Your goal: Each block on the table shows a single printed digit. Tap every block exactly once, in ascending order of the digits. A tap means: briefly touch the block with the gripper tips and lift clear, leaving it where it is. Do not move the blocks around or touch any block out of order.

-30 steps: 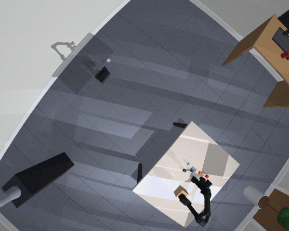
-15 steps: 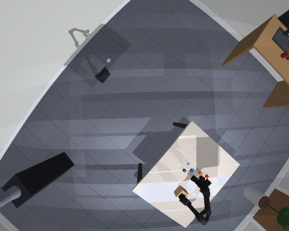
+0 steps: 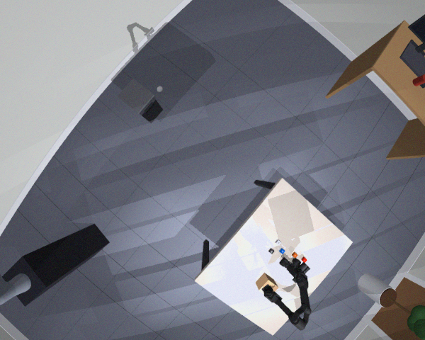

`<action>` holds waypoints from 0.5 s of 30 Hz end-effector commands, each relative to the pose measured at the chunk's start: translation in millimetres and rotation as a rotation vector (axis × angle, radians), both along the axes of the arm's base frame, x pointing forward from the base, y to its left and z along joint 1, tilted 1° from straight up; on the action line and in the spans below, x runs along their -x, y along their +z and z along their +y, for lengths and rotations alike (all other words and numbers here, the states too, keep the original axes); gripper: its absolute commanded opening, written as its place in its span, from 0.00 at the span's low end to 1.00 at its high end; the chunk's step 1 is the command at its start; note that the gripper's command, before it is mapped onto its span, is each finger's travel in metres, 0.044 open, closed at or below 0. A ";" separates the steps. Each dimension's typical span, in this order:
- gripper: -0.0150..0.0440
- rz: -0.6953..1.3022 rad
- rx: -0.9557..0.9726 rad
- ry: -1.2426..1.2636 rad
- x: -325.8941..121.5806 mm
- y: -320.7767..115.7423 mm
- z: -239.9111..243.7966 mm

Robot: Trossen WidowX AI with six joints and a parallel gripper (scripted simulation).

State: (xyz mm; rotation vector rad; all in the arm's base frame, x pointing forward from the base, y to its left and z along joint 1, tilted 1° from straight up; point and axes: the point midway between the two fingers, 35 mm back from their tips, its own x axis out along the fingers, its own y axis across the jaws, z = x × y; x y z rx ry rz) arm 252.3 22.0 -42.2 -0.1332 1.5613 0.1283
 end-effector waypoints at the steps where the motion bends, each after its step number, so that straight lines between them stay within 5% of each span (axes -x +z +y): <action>1: 0.29 -0.004 0.001 0.003 -0.3 22.1 -0.1; 6: 0.29 -0.003 0.001 0.003 -0.6 27.4 -0.1; 11: 0.29 -0.004 0.001 0.003 -0.3 102.1 0.3; 15: 0.29 -0.004 0.001 0.003 0.3 105.6 0.2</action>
